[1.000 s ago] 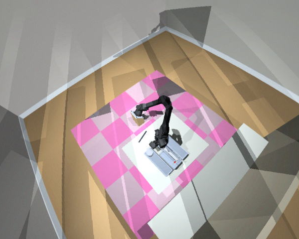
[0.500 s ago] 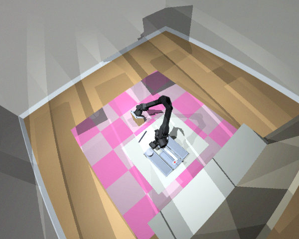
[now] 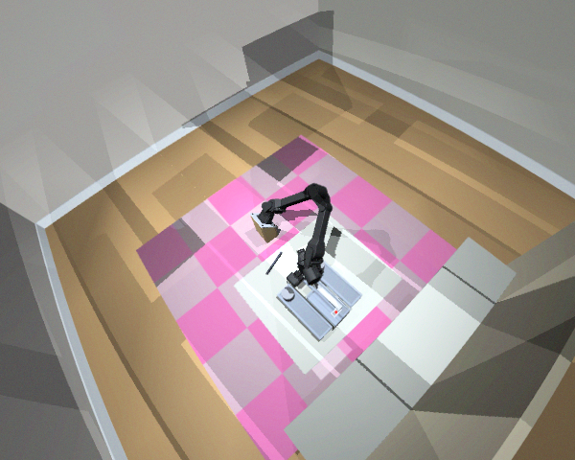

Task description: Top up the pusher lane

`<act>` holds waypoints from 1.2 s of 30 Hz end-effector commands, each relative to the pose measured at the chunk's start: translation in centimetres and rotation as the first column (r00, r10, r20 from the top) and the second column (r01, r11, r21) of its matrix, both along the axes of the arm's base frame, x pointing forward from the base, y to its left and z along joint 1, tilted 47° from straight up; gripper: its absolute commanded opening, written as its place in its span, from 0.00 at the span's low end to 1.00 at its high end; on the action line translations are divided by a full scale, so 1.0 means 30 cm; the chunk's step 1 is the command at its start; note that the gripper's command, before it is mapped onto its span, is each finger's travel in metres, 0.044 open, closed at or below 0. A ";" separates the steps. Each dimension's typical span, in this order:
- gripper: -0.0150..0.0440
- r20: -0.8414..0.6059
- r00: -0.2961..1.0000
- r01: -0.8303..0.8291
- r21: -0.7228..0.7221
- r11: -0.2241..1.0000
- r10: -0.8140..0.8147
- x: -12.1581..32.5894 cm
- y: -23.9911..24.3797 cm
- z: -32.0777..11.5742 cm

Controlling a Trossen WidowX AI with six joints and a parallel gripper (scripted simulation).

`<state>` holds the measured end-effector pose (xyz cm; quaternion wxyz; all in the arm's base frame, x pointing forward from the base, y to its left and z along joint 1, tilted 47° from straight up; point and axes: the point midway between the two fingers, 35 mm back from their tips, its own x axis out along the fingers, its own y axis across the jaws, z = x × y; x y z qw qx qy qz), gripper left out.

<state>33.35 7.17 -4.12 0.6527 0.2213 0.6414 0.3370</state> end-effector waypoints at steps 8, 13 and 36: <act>0.25 0.013 1.000 0.000 0.007 1.000 -0.001 0.003 0.004 0.003; 0.25 0.013 1.000 0.000 0.007 1.000 -0.001 0.001 0.004 0.003; 0.25 0.013 1.000 0.000 0.007 1.000 -0.001 -0.012 0.002 0.001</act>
